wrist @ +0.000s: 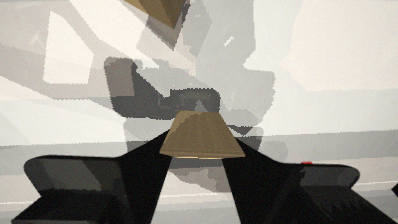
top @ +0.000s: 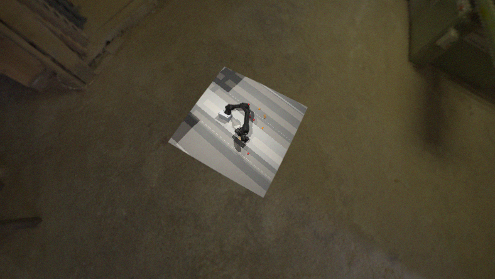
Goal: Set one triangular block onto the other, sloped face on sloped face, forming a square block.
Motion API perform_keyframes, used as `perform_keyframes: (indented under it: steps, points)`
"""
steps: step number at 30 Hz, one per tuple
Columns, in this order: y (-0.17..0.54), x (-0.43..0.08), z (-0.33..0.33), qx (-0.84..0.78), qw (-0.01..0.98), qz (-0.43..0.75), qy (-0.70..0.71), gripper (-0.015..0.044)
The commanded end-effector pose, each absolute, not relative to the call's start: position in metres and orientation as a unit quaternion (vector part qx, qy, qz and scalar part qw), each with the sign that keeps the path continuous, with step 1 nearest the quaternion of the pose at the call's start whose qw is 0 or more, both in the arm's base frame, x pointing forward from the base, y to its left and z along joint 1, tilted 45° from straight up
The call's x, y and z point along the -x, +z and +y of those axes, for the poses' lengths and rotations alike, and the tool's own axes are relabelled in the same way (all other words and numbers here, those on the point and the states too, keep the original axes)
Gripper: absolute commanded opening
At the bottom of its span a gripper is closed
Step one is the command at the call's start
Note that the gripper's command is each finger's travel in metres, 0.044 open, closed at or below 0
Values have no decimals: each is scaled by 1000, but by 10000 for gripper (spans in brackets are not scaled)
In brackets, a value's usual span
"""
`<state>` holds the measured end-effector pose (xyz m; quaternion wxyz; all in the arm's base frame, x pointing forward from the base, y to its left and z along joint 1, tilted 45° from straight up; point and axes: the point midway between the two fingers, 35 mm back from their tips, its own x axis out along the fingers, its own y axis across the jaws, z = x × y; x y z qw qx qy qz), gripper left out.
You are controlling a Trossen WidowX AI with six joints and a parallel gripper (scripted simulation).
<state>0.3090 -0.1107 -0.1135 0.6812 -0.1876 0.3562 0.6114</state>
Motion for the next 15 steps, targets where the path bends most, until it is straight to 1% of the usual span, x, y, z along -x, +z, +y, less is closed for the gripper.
perform_keyframes:
  steps: [1, 15]
  points:
    - [-117, -309, -108, 187, 682, 357, 611, 0]
    - [-132, -309, -92, 185, 682, 357, 611, 0]
